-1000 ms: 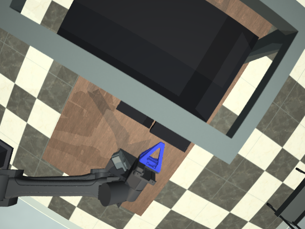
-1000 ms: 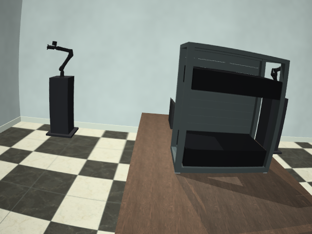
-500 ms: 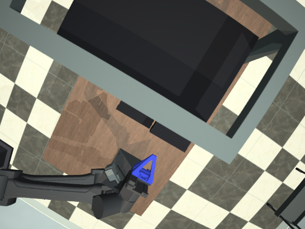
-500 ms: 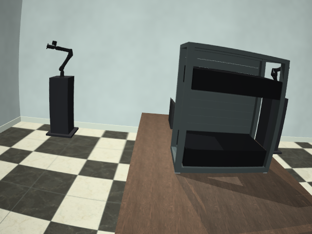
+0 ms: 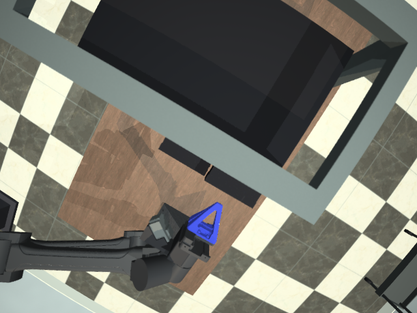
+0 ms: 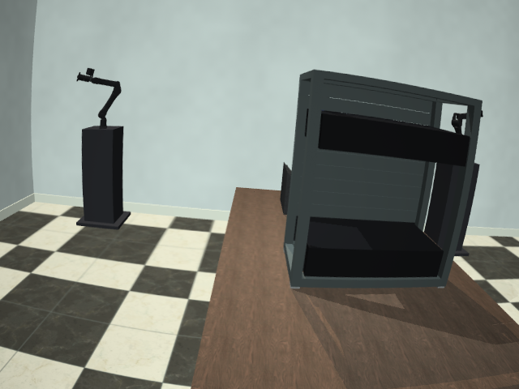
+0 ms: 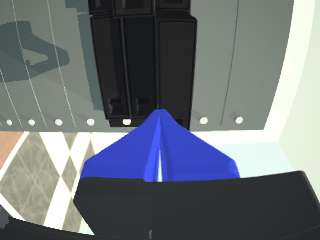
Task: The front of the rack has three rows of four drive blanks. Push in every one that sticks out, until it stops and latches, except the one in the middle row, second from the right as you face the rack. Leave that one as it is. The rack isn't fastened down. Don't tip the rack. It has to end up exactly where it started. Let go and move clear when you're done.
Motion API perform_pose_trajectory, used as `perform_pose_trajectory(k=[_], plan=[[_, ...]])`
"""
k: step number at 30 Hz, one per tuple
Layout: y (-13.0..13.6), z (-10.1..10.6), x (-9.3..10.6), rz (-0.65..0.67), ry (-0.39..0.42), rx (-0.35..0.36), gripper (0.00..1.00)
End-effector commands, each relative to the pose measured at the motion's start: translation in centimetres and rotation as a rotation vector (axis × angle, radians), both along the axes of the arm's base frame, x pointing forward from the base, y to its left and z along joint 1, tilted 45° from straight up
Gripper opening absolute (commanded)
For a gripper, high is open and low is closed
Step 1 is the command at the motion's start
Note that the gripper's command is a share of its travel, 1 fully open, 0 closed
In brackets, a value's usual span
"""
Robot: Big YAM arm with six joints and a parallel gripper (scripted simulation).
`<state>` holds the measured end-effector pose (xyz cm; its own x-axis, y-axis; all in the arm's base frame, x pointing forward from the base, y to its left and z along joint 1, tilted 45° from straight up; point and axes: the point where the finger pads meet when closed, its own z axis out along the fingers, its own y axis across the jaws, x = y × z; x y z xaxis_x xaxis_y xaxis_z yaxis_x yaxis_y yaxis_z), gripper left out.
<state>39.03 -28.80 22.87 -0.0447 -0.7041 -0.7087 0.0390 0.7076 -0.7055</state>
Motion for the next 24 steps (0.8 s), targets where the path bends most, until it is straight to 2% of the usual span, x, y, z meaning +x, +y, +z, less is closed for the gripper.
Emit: perform_pose_trajectory(k=[1, 4, 5, 6, 8, 10, 21, 24], plan=[[-1.2, 2.2, 3.8, 0.025, -0.028, -0.034, 0.0], [-1.2, 2.3, 3.9, 0.025, -0.03, -0.036, 0.0], [-2.4, 2.6, 3.0, -0.005, -0.034, -0.042, 0.0], [-2.3, 3.2, 2.9, -0.004, -0.042, -0.052, 0.0], [-2.3, 3.0, 2.9, -0.003, -0.04, -0.049, 0.0], [-1.0, 2.7, 3.9, 0.028, -0.036, -0.044, 0.0], [-1.5, 2.8, 3.6, 0.019, -0.034, -0.041, 0.0], [-2.4, 3.8, 2.9, 0.002, -0.042, -0.052, 0.0]])
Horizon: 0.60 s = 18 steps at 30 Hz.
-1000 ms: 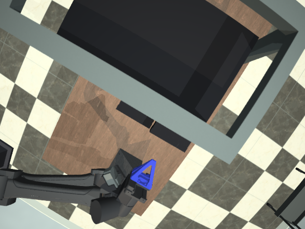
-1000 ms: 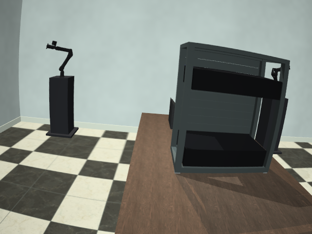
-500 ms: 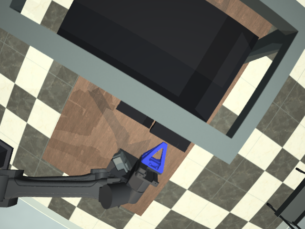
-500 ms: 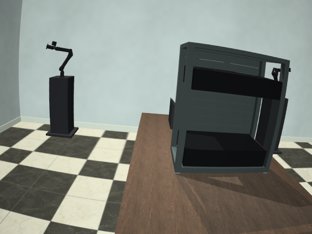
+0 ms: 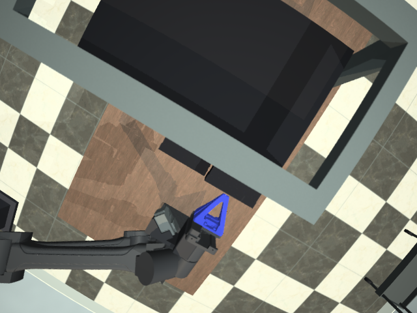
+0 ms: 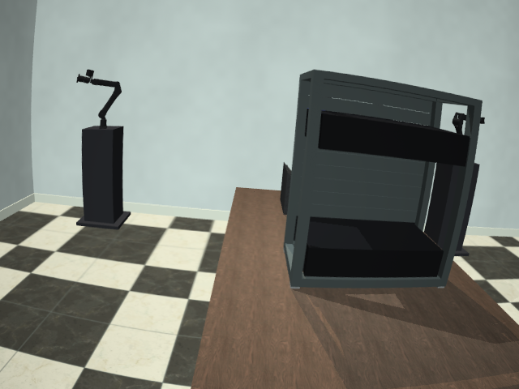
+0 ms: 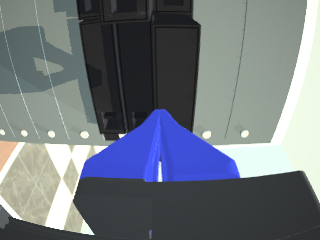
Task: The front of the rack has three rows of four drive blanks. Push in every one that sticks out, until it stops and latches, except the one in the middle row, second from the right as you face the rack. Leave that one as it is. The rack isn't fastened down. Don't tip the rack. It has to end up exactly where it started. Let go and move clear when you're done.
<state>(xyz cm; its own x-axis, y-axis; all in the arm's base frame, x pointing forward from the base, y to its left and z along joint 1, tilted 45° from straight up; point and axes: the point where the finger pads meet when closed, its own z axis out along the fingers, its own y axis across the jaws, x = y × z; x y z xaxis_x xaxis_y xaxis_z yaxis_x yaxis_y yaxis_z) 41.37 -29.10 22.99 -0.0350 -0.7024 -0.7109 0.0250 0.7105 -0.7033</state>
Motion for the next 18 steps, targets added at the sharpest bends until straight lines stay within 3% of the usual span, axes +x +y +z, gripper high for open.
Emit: perform_pose_trajectory(k=[1, 5, 18], plan=[[-2.23, 3.81, 0.57, -0.015, -0.044, -0.054, 0.0], [-1.63, 3.04, 1.44, 0.006, -0.034, -0.04, 0.0], [-1.62, 3.16, 1.44, 0.006, -0.037, -0.044, 0.0]])
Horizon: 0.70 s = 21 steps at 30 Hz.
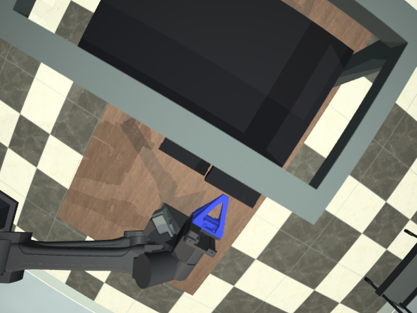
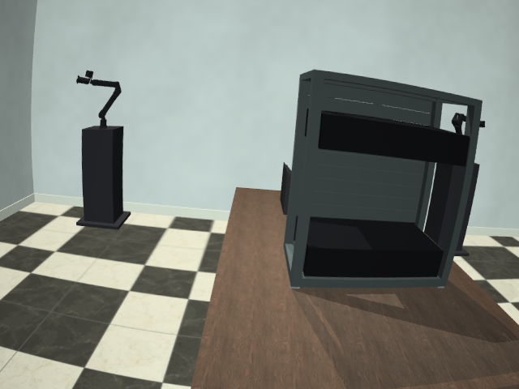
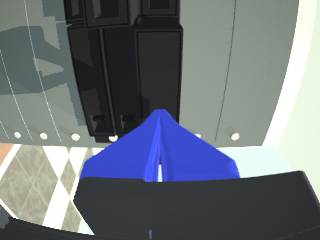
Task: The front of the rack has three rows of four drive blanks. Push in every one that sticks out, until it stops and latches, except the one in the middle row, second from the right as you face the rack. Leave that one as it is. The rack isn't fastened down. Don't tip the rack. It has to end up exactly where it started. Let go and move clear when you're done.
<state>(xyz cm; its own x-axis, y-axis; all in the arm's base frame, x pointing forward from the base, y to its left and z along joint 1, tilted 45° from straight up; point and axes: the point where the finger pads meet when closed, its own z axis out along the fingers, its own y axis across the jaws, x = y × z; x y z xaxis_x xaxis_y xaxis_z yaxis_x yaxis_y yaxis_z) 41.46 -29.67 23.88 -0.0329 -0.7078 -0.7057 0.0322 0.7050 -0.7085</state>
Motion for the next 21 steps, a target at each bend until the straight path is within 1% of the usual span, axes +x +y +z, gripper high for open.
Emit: perform_pose_trajectory(k=[1, 6, 11, 17, 21], plan=[[-1.0, 2.3, 1.4, 0.01, -0.03, -0.037, 0.0], [-0.8, 2.1, 2.2, 0.012, -0.027, -0.032, 0.0], [-0.8, 2.0, 3.5, 0.013, -0.026, -0.031, 0.0], [-0.8, 2.0, 4.0, 0.013, -0.025, -0.029, 0.0], [-0.8, 2.0, 4.1, 0.013, -0.025, -0.029, 0.0]])
